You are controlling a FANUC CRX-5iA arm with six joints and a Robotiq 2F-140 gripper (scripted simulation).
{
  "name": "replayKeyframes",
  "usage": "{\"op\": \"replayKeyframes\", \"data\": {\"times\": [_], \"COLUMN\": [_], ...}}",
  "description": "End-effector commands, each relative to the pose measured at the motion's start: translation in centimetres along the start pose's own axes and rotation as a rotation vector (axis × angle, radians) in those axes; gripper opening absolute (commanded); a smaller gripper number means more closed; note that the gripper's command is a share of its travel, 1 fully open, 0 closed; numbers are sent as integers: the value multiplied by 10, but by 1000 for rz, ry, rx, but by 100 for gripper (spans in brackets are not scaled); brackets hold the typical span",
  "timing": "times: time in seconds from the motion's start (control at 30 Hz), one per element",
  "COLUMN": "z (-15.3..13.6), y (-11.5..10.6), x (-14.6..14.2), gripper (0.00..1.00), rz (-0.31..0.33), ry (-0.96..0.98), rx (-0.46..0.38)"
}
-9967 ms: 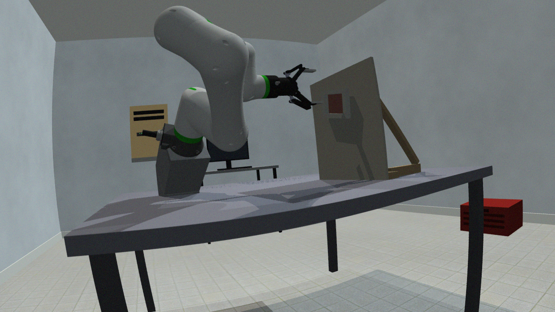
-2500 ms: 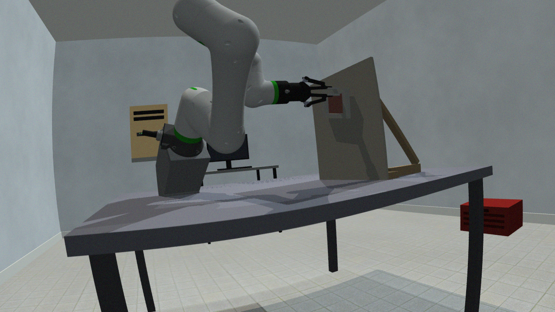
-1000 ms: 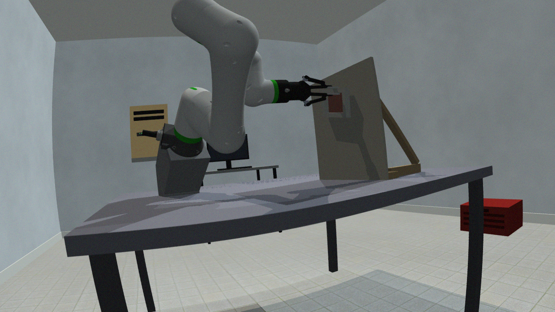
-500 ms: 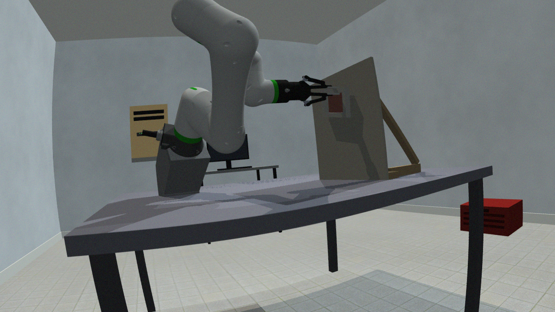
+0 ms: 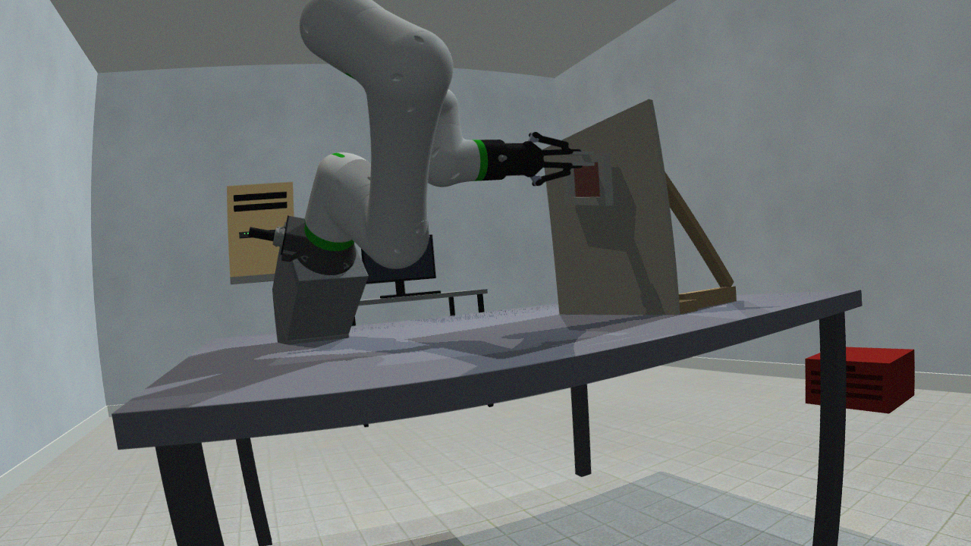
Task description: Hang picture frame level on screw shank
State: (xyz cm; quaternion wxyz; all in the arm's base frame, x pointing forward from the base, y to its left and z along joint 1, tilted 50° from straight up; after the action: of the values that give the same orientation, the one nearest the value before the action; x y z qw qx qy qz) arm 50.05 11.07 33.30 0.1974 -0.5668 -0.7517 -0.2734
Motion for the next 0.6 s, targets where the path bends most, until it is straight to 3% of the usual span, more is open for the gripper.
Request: {"op": "replayKeyframes", "data": {"times": [0.0, 0.57], "z": [0, 1], "y": [0, 0], "x": [0, 1], "gripper": [0, 0], "rz": [0, -1], "ry": [0, -22], "rx": [0, 1]}}
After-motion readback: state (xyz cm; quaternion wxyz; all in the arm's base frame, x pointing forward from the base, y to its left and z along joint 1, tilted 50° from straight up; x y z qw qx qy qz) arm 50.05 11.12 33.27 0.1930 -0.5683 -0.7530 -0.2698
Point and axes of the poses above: the point where the finger pads meet when closed, its own y axis out along the fingers, its own x axis across the jaws, z = x × y, the point moved 4 cm from there along -y, back along the fingers, and after that the axes turned 12 degrees about -y, right-handed, at the moved point
